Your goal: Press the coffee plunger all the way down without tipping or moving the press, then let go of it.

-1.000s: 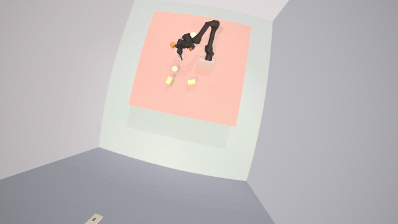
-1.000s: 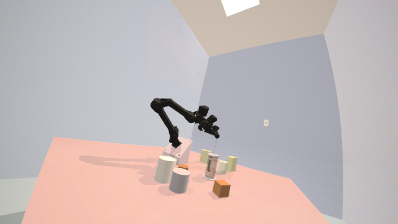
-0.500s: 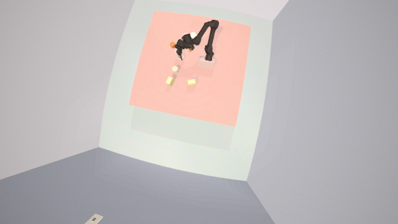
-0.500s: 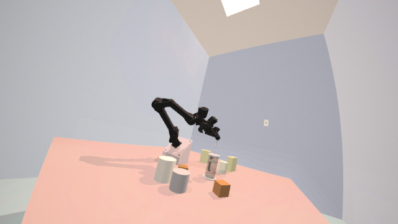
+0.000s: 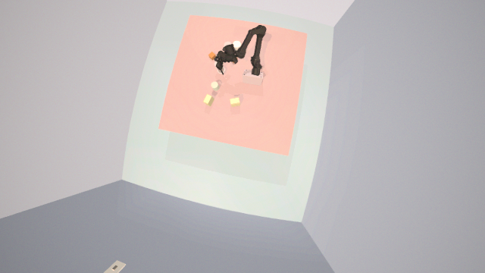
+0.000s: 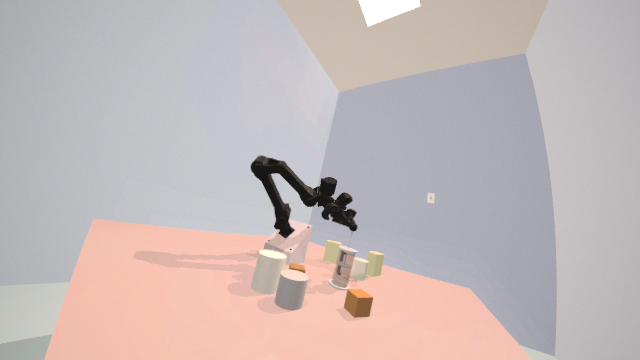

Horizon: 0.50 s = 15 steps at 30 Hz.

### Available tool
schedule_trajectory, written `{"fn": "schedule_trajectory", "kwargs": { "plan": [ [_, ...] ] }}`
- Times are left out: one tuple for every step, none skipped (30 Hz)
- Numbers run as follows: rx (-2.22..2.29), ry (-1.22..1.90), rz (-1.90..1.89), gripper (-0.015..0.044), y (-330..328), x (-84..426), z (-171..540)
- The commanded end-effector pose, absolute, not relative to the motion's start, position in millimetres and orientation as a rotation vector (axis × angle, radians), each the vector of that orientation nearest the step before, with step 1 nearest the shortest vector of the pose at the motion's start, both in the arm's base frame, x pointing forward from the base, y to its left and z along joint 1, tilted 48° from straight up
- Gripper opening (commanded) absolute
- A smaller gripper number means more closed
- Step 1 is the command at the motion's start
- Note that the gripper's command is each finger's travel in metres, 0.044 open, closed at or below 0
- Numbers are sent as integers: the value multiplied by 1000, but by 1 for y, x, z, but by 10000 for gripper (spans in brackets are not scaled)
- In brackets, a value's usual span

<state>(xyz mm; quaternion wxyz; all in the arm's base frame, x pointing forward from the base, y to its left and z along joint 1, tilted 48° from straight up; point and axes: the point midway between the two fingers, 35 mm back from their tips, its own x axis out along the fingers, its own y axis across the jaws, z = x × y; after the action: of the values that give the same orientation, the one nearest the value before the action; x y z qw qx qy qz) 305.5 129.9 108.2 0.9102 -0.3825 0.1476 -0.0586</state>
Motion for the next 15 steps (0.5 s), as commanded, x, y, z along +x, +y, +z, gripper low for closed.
{"fn": "schedule_trajectory", "kwargs": {
  "plan": [
    [-811,337,-125,116,118,307,93],
    [-811,337,-125,116,116,307,91],
    [-811,336,-125,116,115,308,90],
    [-811,336,-125,116,114,308,89],
    [-811,336,-125,116,113,309,88],
    [-811,336,-125,116,112,309,87],
    [-812,335,-125,116,111,310,86],
    [-812,335,-125,116,109,310,85],
    [-812,335,-125,116,108,310,84],
    [-812,334,-125,116,107,311,83],
    [-812,334,-125,116,106,311,82],
    [-813,334,-125,116,105,312,81],
    [-813,333,-125,116,103,312,80],
    [-813,333,-125,116,102,313,79],
    [-813,332,-125,116,101,313,78]
  ]
}}
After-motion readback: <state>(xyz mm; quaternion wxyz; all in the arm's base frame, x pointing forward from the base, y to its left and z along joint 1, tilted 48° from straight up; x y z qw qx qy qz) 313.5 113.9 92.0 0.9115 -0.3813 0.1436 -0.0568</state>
